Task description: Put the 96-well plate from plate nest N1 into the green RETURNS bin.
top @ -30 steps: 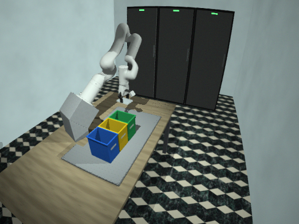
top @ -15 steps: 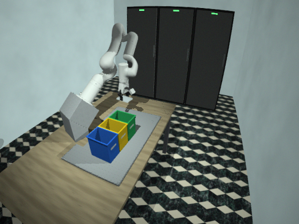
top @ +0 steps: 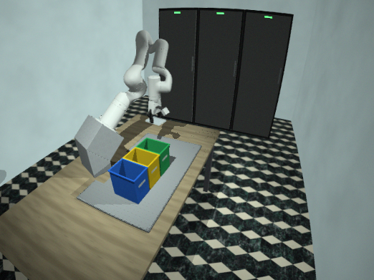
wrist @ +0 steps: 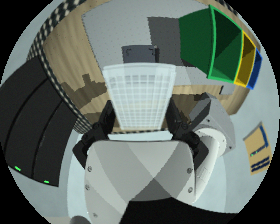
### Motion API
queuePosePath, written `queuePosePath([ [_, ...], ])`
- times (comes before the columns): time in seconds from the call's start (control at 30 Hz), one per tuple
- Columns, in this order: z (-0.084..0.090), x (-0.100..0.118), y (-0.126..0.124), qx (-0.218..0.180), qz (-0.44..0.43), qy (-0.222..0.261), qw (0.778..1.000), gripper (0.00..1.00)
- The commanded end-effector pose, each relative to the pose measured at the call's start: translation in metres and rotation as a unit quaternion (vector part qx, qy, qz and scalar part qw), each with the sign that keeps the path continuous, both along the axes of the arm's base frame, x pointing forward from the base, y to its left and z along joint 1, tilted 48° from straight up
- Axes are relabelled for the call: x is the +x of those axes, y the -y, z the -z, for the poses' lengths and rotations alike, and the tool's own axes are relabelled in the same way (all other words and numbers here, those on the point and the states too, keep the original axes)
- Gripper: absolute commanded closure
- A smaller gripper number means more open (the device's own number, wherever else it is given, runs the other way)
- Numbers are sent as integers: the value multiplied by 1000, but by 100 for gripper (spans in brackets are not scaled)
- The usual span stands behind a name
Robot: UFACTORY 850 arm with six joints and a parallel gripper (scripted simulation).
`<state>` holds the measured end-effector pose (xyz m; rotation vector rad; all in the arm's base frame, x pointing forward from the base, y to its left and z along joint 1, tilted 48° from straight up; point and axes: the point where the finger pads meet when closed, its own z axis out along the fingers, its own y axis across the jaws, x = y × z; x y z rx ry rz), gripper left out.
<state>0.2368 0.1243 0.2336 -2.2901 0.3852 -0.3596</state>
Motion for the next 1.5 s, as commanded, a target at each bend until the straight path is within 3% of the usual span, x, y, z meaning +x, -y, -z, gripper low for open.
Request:
queuePosePath([
  [0.0, -4, -2, 3, 0, 0, 0, 1000, 100],
  [0.4, -4, -2, 3, 0, 0, 0, 1000, 100],
  [0.53, 4, 3, 13, -23, -41, 40, 998, 100],
  [1.47, 49, 34, 72, -23, -41, 40, 998, 100],
])
